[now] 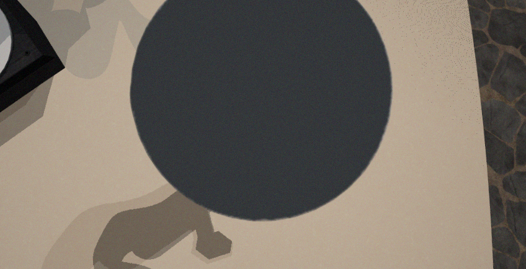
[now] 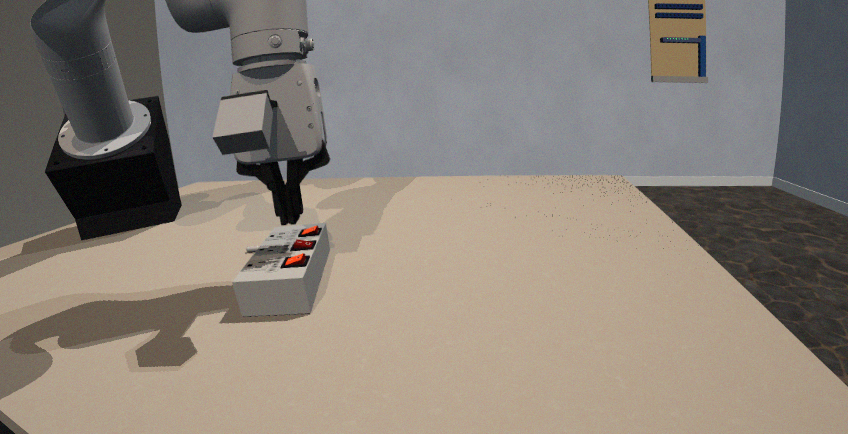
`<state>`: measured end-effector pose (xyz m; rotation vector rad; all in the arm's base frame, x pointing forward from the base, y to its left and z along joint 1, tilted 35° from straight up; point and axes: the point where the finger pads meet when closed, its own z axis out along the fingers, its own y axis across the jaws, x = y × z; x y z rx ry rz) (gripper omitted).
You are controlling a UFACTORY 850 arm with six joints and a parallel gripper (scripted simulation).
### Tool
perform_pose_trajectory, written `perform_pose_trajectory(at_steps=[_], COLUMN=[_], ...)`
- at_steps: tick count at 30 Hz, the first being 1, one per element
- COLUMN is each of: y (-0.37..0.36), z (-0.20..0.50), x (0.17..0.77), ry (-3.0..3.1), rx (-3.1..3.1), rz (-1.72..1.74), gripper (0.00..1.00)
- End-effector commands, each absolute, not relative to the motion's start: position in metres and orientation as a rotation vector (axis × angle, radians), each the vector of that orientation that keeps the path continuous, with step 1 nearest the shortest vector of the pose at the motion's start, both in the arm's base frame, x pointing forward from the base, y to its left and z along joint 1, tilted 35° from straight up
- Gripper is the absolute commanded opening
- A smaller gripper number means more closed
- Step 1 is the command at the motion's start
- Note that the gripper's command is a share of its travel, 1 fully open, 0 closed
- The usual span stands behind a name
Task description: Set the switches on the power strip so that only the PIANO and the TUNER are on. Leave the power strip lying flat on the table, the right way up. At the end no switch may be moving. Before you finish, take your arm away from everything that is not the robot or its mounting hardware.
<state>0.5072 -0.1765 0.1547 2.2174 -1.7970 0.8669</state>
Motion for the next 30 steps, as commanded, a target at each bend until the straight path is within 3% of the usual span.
perform_pose_trajectory(at_steps=[1,30], y=[-0.180,-0.186], z=[0.150,0.139], x=[0.510,0.515], ry=[-1.797,-1.797], rx=[2.218,2.218], rz=[0.869,0.869], gripper=[0.00,0.00])
